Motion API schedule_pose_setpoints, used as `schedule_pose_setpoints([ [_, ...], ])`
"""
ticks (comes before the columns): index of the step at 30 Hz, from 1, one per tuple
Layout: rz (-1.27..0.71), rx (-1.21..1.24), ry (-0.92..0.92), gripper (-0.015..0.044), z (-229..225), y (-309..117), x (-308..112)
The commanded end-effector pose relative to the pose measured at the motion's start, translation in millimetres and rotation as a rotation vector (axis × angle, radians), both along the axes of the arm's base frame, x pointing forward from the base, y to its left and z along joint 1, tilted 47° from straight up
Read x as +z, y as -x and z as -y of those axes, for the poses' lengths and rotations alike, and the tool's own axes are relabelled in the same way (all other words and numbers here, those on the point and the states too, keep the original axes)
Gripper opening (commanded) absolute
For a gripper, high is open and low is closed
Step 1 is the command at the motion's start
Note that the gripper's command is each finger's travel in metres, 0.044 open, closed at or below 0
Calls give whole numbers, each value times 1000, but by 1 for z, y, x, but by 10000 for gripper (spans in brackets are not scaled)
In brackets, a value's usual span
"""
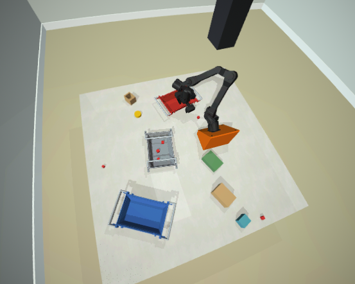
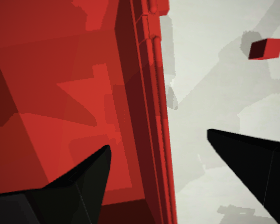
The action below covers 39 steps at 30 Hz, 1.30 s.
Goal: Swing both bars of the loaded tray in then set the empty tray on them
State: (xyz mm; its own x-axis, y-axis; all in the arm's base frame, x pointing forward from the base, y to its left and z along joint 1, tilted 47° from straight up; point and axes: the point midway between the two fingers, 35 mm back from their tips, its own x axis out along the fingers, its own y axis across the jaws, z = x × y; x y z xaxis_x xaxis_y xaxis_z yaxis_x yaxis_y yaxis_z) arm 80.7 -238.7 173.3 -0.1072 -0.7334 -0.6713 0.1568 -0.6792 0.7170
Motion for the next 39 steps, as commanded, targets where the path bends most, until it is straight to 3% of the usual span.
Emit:
schedule_pose_setpoints([
  [1, -2, 4, 1, 440, 8, 3, -8],
  [7, -4, 5, 4, 440, 13, 6, -13],
  [21, -4, 5, 4, 235, 13, 6, -13],
  [39, -4, 5, 4, 115, 13, 6, -13],
])
